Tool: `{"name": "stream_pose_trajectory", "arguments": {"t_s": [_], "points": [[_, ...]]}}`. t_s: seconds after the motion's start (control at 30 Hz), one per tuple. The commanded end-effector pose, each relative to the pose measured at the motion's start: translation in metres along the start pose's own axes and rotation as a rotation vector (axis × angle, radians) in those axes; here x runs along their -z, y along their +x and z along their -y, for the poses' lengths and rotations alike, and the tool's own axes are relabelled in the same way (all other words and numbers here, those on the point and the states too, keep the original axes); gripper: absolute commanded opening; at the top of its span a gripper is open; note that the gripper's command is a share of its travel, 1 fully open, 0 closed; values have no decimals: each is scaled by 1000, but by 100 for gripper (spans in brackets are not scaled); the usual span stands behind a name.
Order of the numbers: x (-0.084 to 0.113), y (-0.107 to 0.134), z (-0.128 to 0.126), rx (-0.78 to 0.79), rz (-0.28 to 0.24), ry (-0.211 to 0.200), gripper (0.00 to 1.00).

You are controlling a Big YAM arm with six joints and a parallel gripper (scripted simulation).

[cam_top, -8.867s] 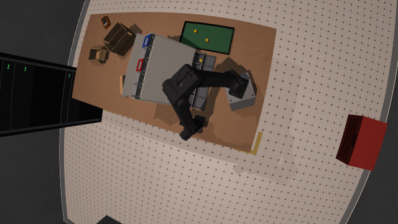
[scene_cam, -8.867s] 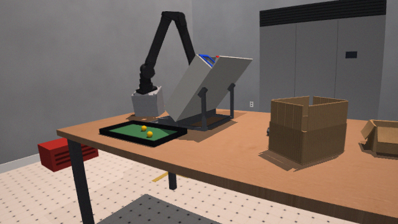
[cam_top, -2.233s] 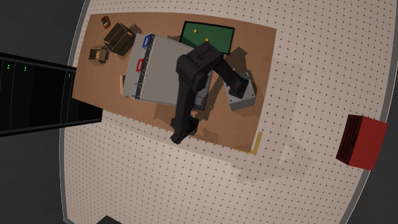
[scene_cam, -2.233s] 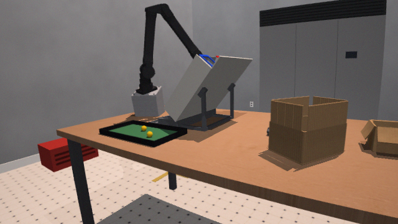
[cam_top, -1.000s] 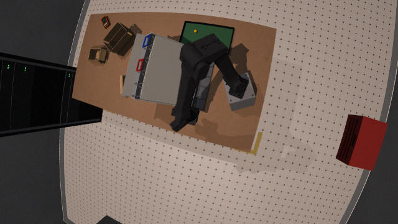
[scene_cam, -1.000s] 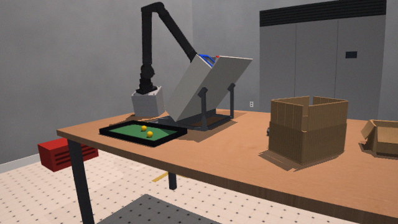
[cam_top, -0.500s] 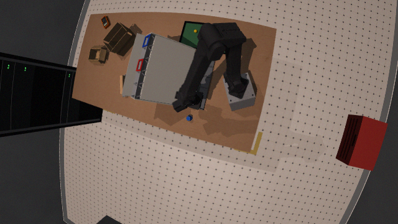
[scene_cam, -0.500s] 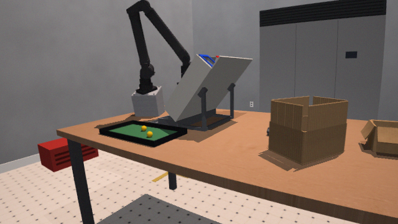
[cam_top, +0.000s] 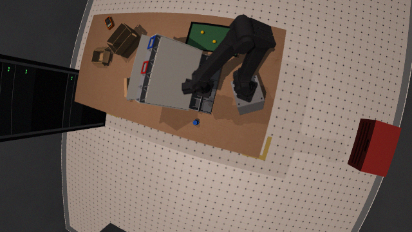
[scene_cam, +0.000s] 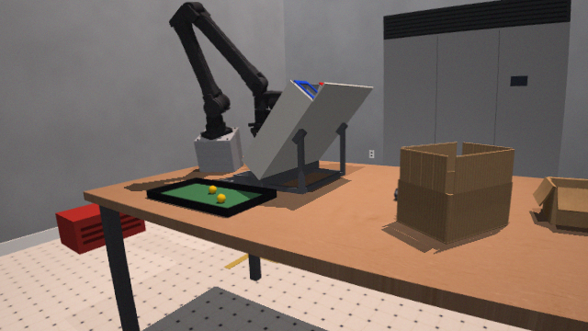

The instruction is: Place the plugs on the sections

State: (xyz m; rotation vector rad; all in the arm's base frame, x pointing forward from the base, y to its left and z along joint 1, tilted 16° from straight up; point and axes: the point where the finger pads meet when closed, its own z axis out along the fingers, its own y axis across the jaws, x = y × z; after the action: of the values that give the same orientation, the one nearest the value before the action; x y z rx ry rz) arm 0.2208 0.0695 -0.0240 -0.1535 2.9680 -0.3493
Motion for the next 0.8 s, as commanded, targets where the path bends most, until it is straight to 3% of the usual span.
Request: {"name": "stream_pose_trajectory", "arguments": {"t_s": [0.0, 0.23, 0.3, 0.53, 0.77], "points": [[4, -2, 23, 57, -1, -8, 0], [3, -4, 62, 57, -1, -9, 0], [3, -4, 62, 57, -1, -9, 0], [13, -28, 101, 48, 40, -7, 0], [12, -28, 134, 50, 33, -3, 0]]}}
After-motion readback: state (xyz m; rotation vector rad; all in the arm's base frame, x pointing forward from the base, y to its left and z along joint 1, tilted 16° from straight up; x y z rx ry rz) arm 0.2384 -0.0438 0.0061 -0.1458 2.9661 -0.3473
